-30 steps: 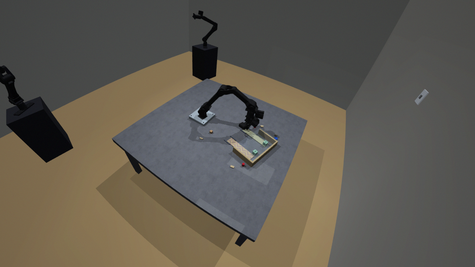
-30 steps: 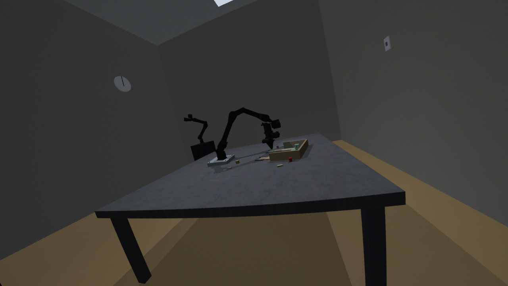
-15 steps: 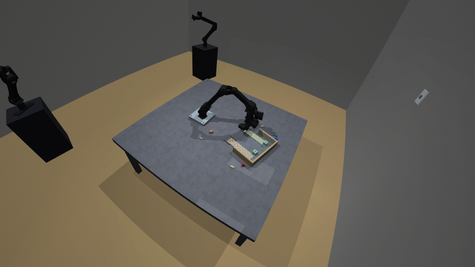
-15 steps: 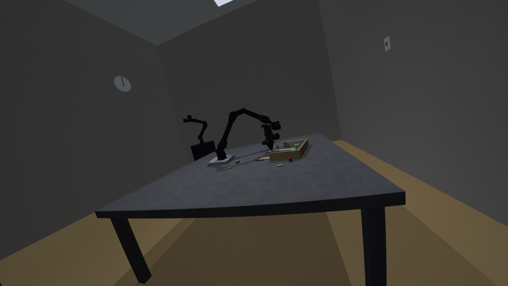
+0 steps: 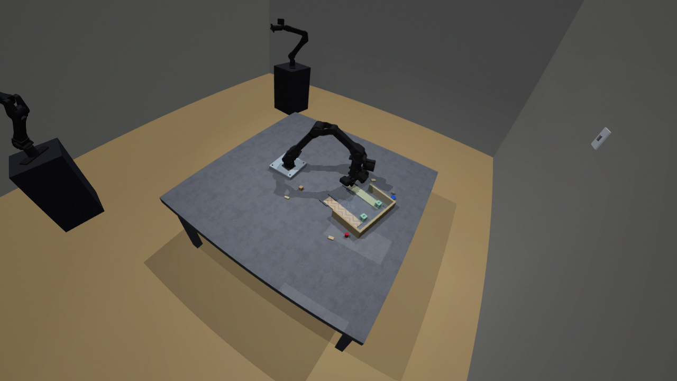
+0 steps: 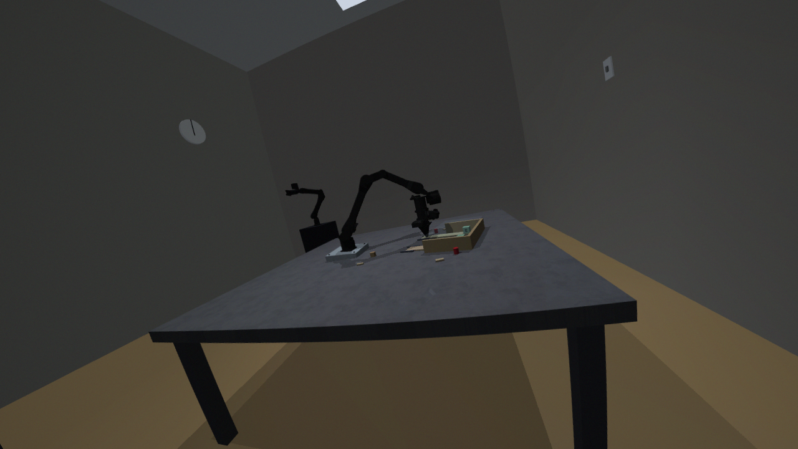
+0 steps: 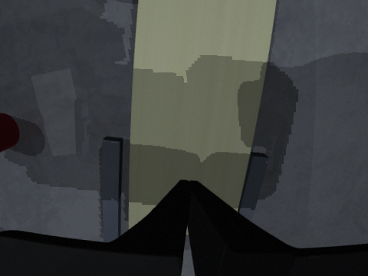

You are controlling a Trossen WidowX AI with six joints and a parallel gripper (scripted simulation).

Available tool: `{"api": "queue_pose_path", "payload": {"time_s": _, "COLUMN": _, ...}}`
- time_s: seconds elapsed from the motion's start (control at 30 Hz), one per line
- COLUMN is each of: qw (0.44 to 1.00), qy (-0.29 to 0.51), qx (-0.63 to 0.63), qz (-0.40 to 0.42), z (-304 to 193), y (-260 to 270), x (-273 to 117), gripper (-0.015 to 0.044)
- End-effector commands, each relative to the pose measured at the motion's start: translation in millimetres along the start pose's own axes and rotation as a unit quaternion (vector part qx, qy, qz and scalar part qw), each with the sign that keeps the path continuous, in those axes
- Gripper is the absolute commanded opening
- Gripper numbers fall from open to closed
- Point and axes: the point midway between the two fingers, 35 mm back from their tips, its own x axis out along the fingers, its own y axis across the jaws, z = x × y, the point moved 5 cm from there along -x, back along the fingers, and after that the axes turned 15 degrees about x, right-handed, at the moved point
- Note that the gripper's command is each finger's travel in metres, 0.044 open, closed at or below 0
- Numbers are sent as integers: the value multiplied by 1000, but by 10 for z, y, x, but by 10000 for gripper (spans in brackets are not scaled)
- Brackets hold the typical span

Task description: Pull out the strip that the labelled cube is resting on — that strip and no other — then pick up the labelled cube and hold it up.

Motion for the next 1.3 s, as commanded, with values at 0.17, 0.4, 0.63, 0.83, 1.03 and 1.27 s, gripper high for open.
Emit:
{"api": "queue_pose_path", "payload": {"time_s": 0.17, "qw": 1000, "qy": 1, "qx": 2, "qz": 1, "z": -2, "y": 3, "x": 12, "gripper": 0}}
{"api": "queue_pose_path", "payload": {"time_s": 0.4, "qw": 1000, "qy": 1, "qx": 2, "qz": 1, "z": -2, "y": 3, "x": 19, "gripper": 0}}
{"api": "queue_pose_path", "payload": {"time_s": 0.63, "qw": 1000, "qy": 1, "qx": 2, "qz": 1, "z": -2, "y": 3, "x": 26, "gripper": 0}}
{"api": "queue_pose_path", "payload": {"time_s": 0.83, "qw": 1000, "qy": 1, "qx": 2, "qz": 1, "z": -2, "y": 3, "x": 32, "gripper": 0}}
{"api": "queue_pose_path", "payload": {"time_s": 1.03, "qw": 1000, "qy": 1, "qx": 2, "qz": 1, "z": -1, "y": 4, "x": 38, "gripper": 0}}
{"api": "queue_pose_path", "payload": {"time_s": 1.27, "qw": 1000, "qy": 1, "qx": 2, "qz": 1, "z": 2, "y": 6, "x": 45, "gripper": 0}}
